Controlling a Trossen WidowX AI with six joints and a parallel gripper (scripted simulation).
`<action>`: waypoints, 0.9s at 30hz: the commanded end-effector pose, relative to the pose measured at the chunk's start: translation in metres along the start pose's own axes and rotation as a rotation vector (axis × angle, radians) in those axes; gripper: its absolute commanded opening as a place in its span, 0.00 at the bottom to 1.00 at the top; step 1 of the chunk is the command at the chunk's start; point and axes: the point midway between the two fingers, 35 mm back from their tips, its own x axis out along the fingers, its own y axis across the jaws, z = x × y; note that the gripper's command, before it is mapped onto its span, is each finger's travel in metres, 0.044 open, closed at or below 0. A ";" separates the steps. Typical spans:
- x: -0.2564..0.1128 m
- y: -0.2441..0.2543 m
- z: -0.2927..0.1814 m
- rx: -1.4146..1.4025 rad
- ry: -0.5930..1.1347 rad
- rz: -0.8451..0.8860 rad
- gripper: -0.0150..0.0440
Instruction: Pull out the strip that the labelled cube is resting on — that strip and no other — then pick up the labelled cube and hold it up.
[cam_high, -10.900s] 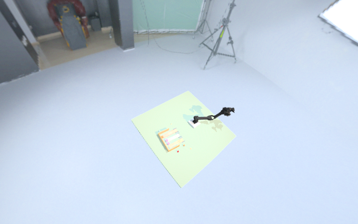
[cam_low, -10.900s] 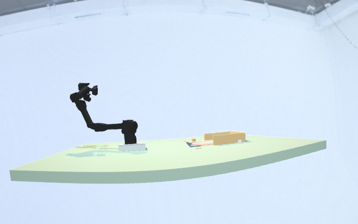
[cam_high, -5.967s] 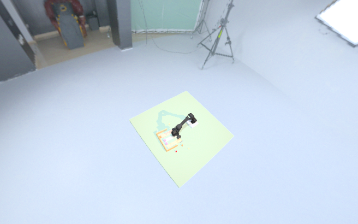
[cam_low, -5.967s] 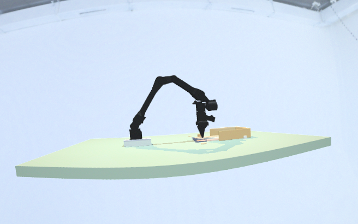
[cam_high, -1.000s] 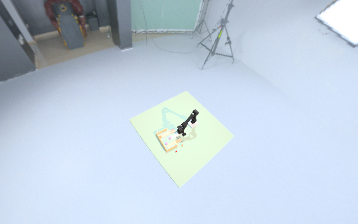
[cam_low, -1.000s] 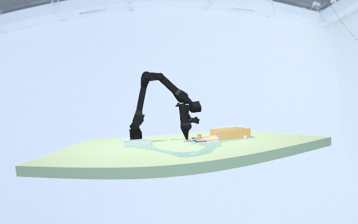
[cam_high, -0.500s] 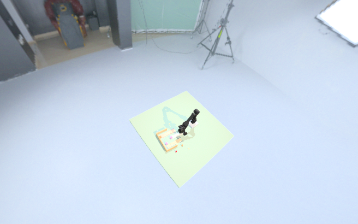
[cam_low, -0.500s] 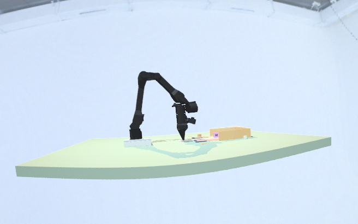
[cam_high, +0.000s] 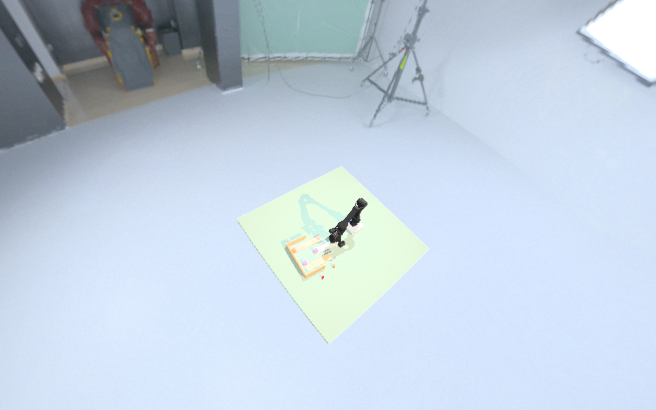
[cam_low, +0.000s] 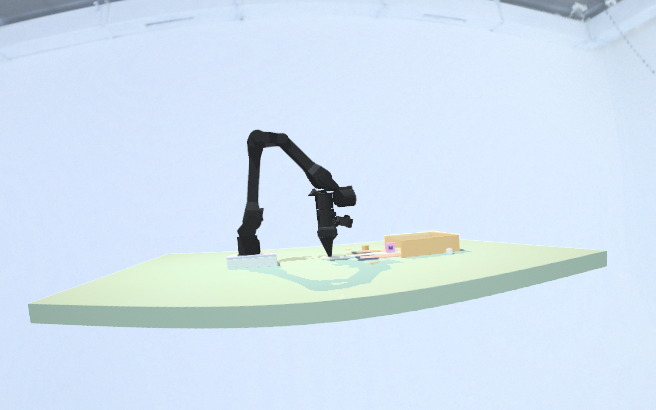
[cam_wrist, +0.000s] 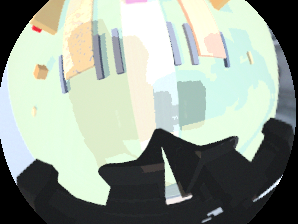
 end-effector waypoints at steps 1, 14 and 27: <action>0.006 -0.003 -0.016 0.004 0.034 -0.010 0.25; 0.006 -0.003 -0.035 0.004 0.036 -0.010 0.25; 0.005 -0.003 -0.048 0.004 0.037 -0.010 0.25</action>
